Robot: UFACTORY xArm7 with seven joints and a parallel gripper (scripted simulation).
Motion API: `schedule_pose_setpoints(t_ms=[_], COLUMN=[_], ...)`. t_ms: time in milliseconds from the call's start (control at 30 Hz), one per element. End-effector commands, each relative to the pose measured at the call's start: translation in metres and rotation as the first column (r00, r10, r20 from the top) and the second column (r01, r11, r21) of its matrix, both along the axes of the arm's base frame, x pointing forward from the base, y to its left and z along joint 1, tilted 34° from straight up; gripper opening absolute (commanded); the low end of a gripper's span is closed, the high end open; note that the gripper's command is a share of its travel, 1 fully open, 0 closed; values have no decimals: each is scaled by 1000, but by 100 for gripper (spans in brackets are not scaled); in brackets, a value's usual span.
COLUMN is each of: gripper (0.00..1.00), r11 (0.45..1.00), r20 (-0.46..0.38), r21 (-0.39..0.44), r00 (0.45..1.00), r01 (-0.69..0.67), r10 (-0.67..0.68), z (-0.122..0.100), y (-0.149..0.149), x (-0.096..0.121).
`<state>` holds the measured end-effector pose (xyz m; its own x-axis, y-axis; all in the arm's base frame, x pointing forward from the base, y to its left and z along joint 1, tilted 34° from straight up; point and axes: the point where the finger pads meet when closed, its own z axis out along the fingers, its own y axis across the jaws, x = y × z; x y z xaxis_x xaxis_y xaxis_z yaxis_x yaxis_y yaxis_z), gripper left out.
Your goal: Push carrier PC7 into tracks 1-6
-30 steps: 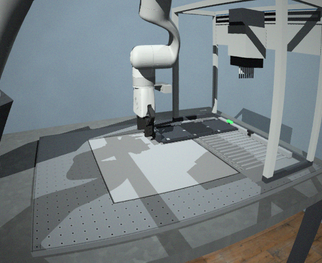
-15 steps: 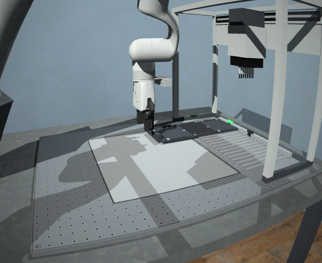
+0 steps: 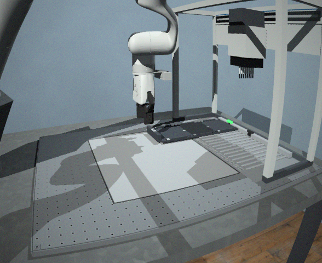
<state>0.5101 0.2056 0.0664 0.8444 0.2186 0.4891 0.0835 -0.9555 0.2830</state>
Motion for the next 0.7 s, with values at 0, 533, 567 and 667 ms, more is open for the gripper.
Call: schedule_pose_setpoints(t_ms=[0,533,567,667], gripper=[82,82,82,82], r11=[1000,1000,1000,1000], r20=[2,2,2,2], r21=[2,2,2,2], r00=[1000,1000,1000,1000], r01=[-2,-2,-2,-2], r10=[2,2,2,2], z=[8,28,29,33], y=[3,8,8,9], x=[-4,-17,-17,-20])
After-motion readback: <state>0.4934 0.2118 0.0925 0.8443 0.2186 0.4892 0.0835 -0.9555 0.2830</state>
